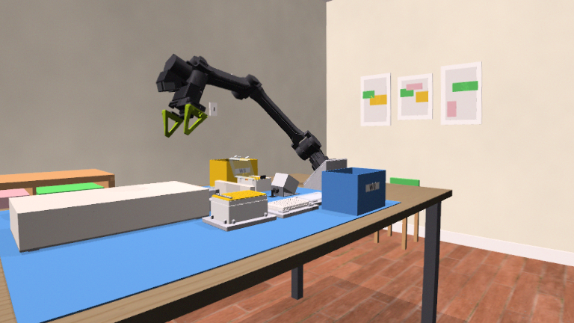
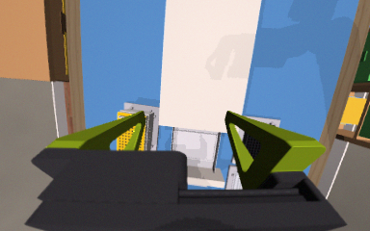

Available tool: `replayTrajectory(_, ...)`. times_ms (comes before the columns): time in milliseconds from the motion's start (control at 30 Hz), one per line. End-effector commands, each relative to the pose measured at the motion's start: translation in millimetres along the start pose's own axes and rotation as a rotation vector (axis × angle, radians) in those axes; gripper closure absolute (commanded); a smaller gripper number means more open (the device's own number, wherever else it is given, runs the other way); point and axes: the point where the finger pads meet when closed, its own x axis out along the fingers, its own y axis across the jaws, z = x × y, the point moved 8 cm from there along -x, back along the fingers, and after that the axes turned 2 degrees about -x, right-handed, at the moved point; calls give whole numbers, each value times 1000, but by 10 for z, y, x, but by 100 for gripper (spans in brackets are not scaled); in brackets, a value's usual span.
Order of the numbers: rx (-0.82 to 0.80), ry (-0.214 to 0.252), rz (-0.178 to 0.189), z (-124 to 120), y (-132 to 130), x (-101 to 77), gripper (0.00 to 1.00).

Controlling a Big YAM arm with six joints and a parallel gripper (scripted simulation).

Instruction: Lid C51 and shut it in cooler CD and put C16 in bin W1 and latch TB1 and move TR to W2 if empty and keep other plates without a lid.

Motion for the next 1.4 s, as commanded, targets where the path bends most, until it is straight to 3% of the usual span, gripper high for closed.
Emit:
replayTrajectory(0, 3, -13, 1, 33, -3, -72, 0)
replayTrajectory(533, 3, -13, 1, 33, -3, -72, 0)
replayTrajectory(567, 25, -22, 24, 178, 64, -279, 100)
replayTrajectory(600, 33, -30, 30, 177, 35, -431, 100)
replayTrajectory(633, 15, -7, 30, 3, 63, -445, 100)
replayTrajectory(767, 15, -6, 24, -139, 106, -569, 100)
replayTrajectory(800, 20, 27, 37, -158, 116, -592, 100)
replayTrajectory(833, 51, 13, 42, -28, 47, -705, 100)
replayTrajectory(867, 25, 49, 40, -230, 120, -625, 100)
replayTrajectory(967, 54, 74, 25, -380, -55, -523, 100)
replayTrajectory(1100, 55, 53, 29, -400, 29, -606, 100)
replayTrajectory(1167, 40, 92, 45, -328, 240, -713, 100)
replayTrajectory(1200, 7, 132, 41, -548, 347, -611, 100)
replayTrajectory(1233, 31, 103, 43, -548, 200, -808, 100)
replayTrajectory(1333, 33, 102, 43, -676, 221, -869, 100)
replayTrajectory(1367, 36, 137, 43, -700, 227, -888, 100)
